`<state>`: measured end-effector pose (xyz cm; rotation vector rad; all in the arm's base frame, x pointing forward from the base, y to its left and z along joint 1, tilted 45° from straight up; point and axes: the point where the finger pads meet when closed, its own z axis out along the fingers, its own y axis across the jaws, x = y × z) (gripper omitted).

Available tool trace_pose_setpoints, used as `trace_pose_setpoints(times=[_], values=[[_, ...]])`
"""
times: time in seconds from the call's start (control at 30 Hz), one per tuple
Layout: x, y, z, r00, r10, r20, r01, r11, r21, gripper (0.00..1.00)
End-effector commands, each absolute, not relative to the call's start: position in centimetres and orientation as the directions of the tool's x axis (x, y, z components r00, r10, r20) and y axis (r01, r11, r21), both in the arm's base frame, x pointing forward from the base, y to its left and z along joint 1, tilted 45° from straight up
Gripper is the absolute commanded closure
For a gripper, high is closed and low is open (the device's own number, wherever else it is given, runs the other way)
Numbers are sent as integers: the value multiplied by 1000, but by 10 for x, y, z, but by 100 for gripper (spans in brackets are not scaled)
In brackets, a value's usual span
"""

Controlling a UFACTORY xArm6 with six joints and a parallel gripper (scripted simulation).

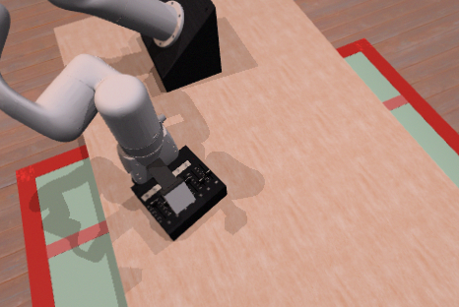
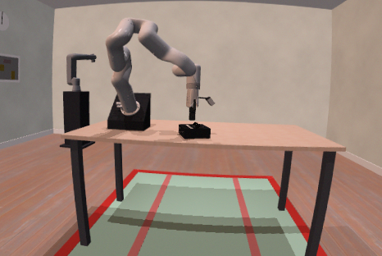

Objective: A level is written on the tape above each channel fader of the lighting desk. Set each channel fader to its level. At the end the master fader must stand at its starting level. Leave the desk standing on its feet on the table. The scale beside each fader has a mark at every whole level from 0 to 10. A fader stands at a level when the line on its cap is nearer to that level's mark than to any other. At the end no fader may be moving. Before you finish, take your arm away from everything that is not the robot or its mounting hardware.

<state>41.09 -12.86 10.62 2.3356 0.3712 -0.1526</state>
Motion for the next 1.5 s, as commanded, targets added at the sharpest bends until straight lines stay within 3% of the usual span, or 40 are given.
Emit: trace_pose_setpoints(times=[0.0,1.47], values=[[412,-129,106,951,222,-215,309,-674,671,100],[412,-143,92,951,222,-215,309,-674,671,100]])
